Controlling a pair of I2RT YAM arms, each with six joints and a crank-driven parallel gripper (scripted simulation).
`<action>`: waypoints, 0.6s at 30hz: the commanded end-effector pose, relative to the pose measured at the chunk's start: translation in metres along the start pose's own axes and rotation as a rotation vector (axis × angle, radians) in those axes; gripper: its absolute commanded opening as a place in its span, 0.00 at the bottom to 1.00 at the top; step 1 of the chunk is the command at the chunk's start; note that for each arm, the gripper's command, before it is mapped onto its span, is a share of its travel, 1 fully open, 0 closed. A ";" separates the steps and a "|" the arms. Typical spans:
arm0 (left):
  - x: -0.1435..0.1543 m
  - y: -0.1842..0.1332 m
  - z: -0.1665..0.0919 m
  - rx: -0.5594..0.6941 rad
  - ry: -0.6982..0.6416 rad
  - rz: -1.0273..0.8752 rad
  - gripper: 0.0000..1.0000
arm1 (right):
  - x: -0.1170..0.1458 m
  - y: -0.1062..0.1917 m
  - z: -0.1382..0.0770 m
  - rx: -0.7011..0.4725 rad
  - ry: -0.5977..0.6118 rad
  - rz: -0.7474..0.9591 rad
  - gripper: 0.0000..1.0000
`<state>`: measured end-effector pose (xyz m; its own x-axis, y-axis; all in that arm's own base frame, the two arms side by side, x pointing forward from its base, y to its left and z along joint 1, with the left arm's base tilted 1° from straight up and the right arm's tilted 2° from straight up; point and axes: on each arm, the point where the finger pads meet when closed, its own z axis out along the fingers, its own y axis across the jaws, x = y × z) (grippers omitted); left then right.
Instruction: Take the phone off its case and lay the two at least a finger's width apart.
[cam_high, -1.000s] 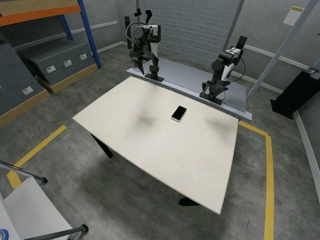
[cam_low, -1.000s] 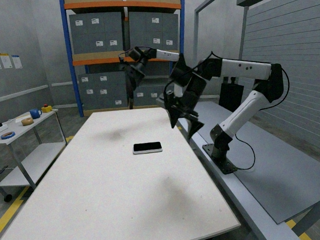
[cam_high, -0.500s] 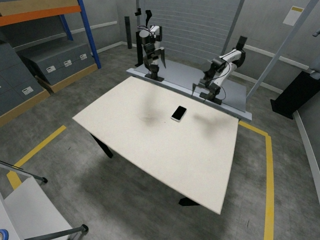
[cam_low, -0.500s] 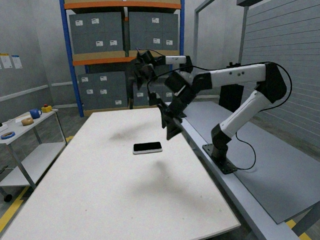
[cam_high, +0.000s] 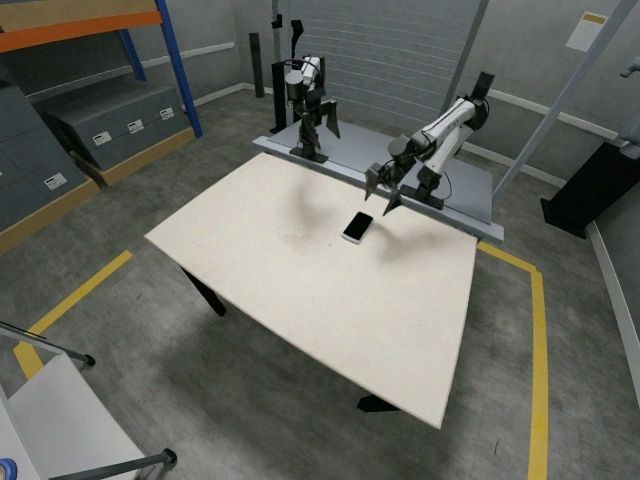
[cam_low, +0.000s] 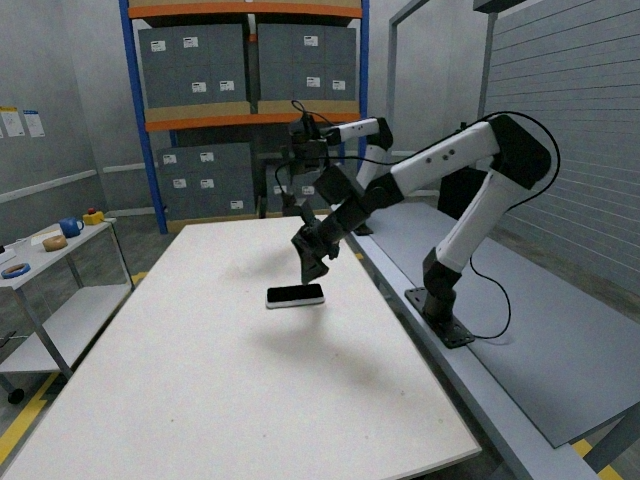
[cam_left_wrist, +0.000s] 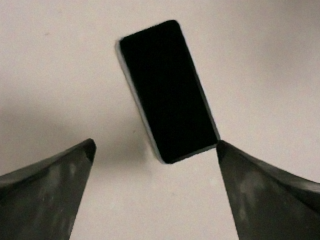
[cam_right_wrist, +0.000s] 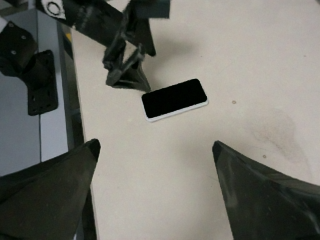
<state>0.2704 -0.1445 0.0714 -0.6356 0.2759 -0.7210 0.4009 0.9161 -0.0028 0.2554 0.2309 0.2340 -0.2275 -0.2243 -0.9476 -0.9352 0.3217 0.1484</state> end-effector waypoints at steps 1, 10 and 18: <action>-0.013 -0.011 0.012 0.067 -0.041 0.055 1.00 | -0.009 0.001 -0.001 -0.001 -0.048 -0.031 1.00; 0.001 -0.011 0.022 0.047 0.153 -0.030 1.00 | -0.002 -0.007 -0.001 0.044 -0.042 -0.001 1.00; 0.006 -0.011 0.033 -0.036 0.464 -0.186 1.00 | 0.007 -0.013 -0.001 0.083 -0.037 0.031 1.00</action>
<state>0.2939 -0.1676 0.0485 -0.8403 0.2533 -0.4793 0.3244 0.9433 -0.0703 0.2614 0.2283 0.2244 -0.2433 -0.1981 -0.9495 -0.9157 0.3697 0.1575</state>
